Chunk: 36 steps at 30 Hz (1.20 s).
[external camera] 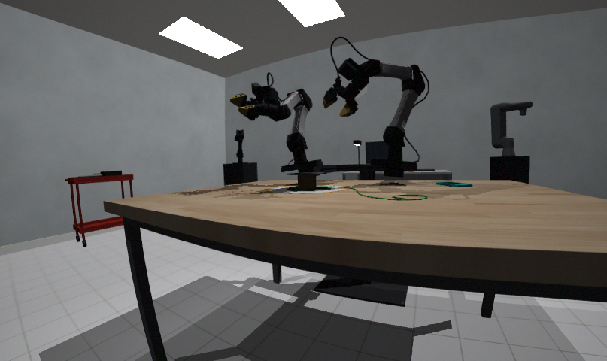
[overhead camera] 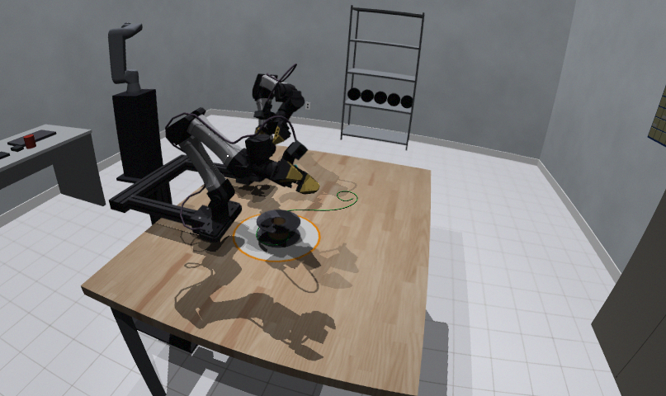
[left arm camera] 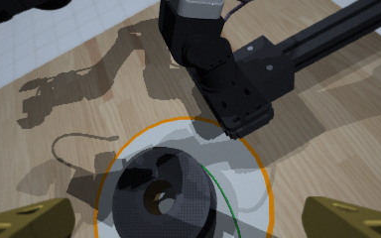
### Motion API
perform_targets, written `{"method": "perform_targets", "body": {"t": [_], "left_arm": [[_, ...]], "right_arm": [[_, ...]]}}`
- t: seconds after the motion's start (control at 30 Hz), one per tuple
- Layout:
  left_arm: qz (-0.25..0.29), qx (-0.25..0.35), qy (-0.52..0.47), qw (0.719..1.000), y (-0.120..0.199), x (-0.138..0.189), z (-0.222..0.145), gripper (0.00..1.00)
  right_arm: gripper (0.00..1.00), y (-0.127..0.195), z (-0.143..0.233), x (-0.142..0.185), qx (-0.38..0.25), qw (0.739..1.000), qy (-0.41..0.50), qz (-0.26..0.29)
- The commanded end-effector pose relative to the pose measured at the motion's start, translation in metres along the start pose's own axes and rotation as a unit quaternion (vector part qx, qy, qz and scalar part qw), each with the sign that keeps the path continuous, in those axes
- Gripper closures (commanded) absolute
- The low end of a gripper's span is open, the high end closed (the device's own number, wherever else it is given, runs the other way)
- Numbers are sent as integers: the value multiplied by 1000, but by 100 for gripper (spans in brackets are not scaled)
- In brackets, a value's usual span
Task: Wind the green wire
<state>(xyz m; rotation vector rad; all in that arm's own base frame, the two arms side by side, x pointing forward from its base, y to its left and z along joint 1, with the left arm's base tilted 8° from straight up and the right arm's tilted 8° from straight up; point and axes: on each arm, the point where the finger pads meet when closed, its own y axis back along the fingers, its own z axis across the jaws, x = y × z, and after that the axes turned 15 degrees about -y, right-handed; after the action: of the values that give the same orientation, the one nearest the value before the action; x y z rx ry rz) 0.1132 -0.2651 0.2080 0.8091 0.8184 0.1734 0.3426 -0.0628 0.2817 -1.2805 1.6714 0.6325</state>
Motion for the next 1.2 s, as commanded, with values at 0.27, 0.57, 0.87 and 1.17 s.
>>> {"method": "perform_targets", "body": {"t": [0.27, 0.57, 0.87, 1.17], "left_arm": [[14, -34, 13, 999, 18, -9, 19, 0], [26, -67, 33, 997, 36, -18, 35, 0], [41, -130, 69, 988, 73, -36, 60, 0], [46, -191, 105, 975, 111, -53, 78, 0]], "right_arm": [[0, -11, -10, -32, -4, 1000, -27, -14], [0, -19, -18, -57, -15, 998, -51, -14], [0, -26, -34, -102, -35, 995, -94, -12], [0, -22, -52, -142, -54, 990, -134, -8]]}}
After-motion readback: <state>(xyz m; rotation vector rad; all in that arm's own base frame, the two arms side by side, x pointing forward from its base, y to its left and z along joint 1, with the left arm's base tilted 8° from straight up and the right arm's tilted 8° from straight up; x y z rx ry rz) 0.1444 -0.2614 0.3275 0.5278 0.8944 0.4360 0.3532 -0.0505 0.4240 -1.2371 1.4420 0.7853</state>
